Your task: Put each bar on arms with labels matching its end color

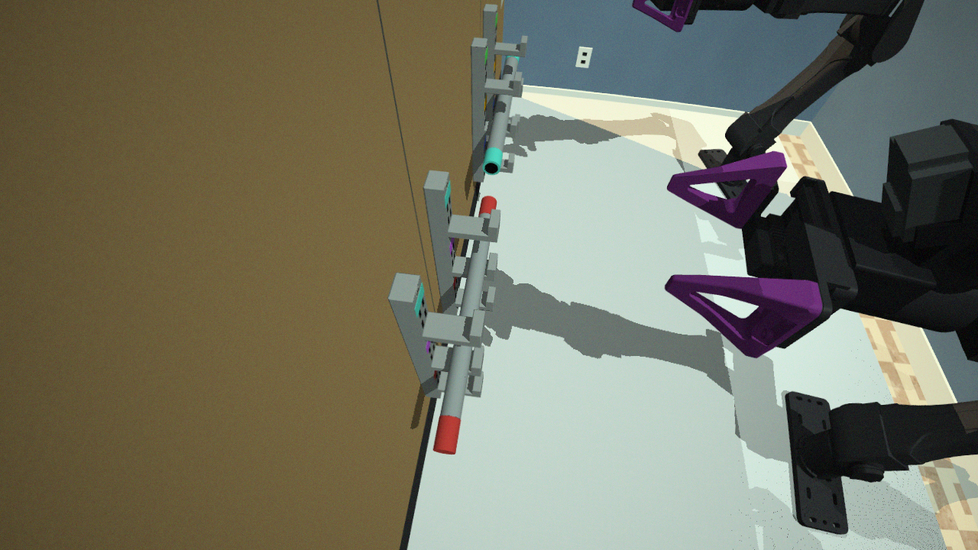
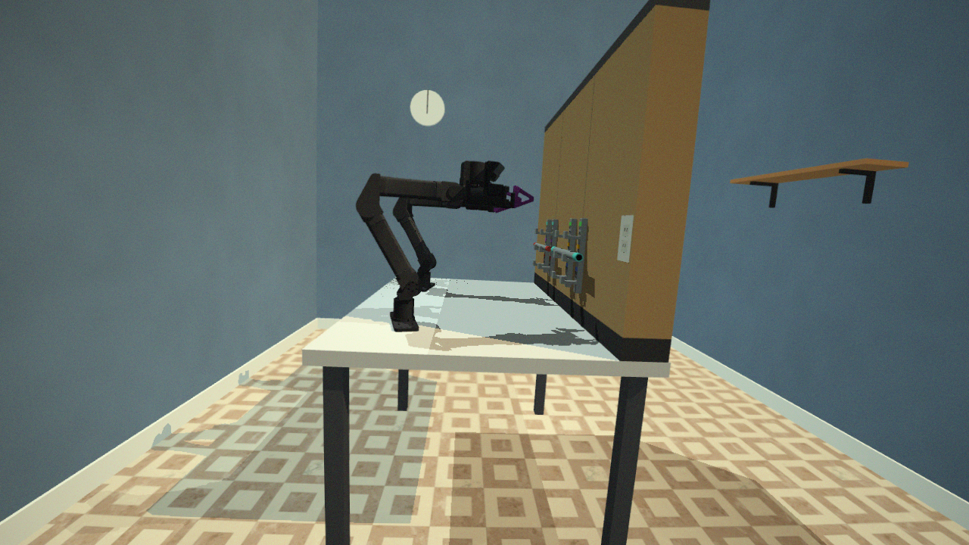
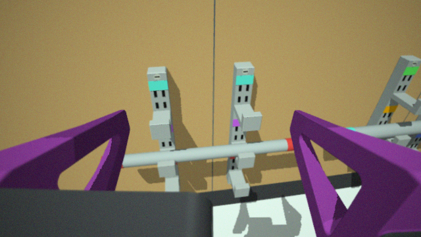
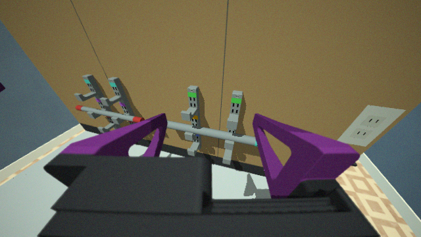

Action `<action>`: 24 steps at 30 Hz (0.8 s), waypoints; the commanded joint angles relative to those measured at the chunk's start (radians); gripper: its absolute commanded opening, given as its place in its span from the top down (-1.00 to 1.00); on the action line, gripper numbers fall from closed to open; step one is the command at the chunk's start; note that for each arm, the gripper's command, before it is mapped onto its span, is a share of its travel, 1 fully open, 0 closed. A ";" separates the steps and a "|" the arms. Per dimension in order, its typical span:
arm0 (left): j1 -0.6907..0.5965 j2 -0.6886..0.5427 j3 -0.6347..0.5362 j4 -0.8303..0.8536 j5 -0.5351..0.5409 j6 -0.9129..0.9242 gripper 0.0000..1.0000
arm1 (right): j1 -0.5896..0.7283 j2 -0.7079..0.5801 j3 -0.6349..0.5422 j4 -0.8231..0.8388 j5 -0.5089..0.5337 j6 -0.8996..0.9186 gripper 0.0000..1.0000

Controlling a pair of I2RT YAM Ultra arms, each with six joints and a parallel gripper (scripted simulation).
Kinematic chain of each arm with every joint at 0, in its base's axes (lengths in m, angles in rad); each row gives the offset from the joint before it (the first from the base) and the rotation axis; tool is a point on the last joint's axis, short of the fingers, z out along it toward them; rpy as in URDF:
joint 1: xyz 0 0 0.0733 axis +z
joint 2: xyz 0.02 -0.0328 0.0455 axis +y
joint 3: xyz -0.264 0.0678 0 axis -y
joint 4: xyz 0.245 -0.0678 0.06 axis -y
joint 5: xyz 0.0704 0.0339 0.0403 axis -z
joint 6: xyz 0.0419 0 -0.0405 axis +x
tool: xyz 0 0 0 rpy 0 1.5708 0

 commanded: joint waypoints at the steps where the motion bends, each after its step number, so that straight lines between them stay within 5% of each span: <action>1: 0.000 -0.011 0.017 0.009 0.000 0.000 -1.00 | 0.000 -0.012 0.021 0.017 0.000 0.000 -1.00; 24: -0.008 0.004 -0.030 0.028 -0.013 0.082 -1.00 | 0.017 0.007 -0.024 0.020 0.029 -0.082 -1.00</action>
